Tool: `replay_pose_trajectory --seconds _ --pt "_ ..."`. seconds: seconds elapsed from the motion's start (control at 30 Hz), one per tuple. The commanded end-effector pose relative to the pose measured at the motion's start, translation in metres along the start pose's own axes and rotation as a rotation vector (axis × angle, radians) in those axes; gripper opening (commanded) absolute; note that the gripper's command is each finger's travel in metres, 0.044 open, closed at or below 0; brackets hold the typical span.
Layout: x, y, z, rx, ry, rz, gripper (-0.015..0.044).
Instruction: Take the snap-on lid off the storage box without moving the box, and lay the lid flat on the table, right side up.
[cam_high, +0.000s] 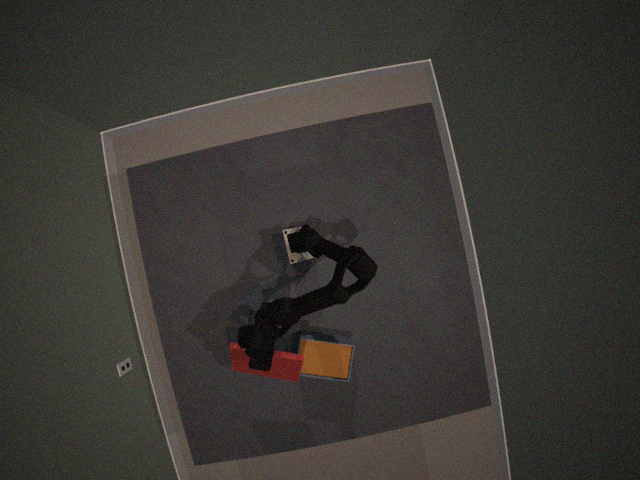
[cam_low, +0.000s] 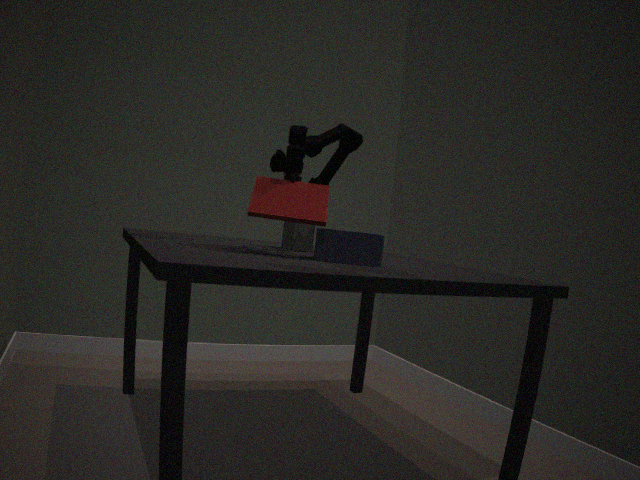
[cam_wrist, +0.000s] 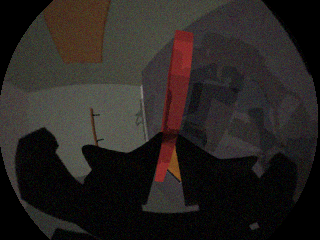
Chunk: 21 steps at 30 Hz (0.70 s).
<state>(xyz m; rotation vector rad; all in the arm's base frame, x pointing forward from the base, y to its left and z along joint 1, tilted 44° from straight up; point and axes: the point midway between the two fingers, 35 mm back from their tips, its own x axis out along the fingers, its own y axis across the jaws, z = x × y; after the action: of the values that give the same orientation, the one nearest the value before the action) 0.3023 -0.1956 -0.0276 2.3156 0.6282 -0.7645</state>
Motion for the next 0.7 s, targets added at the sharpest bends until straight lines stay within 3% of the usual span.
replay_pose_trajectory --seconds 0.0,0.67 --pt "-0.003 0.004 0.008 -0.006 0.0 0.012 0.0" --pt "-0.006 0.002 0.048 -0.008 -0.002 0.013 0.0"
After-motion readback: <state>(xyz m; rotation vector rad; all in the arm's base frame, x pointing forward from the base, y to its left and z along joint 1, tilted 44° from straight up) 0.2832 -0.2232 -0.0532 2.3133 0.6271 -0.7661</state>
